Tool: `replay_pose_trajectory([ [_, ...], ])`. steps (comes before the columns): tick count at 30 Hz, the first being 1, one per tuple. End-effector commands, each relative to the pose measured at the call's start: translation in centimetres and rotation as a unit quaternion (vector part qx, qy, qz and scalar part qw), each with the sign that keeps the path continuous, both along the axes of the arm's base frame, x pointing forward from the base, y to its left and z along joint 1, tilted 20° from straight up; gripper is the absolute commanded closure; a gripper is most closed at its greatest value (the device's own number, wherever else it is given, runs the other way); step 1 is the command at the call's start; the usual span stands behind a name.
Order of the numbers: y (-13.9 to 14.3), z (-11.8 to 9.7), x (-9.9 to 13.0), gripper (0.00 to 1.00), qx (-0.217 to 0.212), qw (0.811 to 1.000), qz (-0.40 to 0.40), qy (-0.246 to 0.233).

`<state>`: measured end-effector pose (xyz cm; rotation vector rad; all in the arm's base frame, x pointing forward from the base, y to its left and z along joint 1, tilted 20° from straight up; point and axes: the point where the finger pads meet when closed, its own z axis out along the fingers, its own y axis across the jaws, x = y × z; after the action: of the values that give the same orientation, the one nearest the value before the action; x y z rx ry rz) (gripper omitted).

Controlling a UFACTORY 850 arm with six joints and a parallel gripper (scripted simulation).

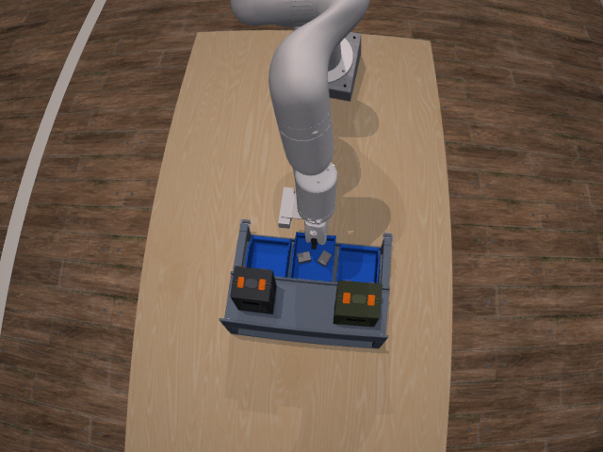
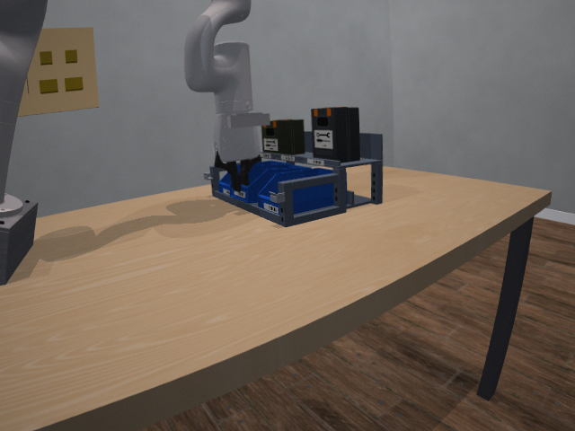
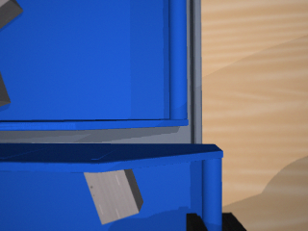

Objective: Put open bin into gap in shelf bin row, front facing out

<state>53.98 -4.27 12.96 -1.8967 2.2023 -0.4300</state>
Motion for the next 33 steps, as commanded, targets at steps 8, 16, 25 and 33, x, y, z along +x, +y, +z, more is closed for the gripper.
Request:
replay_pose_trajectory([
  [8,-0.1,0.4,1.0,1.0,-0.001,1.0,-0.001,0.005],
  [16,-0.1,0.5,1.1,1.0,-0.001,1.0,0.0,-0.001],
  [25,-0.2,0.8,1.9,1.0,-0.001,1.0,-0.001,0.005],
  [33,-0.3,0.8,1.9,1.0,-0.002,1.0,-0.001,-0.003],
])
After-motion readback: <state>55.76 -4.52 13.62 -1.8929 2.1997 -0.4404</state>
